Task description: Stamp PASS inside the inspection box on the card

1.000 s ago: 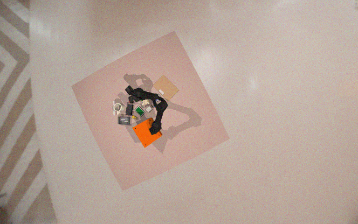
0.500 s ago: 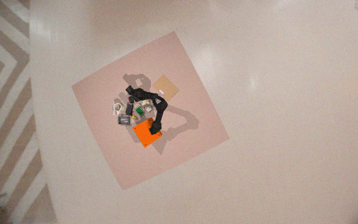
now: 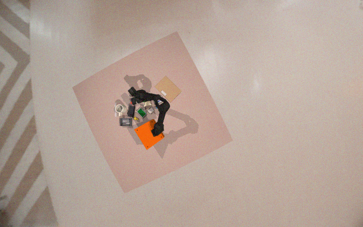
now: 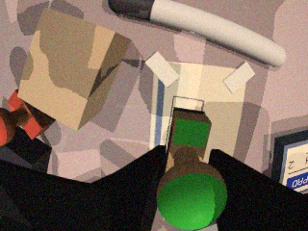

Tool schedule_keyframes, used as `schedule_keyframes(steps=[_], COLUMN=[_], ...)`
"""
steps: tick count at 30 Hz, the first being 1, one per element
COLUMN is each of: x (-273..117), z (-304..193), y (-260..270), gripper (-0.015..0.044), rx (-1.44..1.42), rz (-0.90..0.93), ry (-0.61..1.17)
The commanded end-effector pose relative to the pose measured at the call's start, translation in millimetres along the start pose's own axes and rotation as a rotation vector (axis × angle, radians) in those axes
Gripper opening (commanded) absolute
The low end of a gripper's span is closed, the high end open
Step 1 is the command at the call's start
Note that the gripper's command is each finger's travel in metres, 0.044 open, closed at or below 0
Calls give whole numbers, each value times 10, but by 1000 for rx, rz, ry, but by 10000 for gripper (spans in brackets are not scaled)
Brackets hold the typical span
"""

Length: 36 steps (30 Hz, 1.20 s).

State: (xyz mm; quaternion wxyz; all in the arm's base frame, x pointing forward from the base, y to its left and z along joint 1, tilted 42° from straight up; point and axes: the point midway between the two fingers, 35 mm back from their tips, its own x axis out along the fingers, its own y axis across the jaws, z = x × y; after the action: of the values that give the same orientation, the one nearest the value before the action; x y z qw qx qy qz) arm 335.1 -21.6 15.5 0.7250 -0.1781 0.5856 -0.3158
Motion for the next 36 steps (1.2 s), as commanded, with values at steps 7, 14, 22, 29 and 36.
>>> schedule_keyframes(steps=[7,14,22,29,36], x=[88,134,186,232,277], z=[-23,-26,-29,-33,-38], y=[-10,-12,-14,-17,-21], gripper=[0,0,0,0,0], rx=[-9,-9,-9,-9,-9], rz=[-6,-6,-6,-7,-7], ry=[3,2,1,-1,-2])
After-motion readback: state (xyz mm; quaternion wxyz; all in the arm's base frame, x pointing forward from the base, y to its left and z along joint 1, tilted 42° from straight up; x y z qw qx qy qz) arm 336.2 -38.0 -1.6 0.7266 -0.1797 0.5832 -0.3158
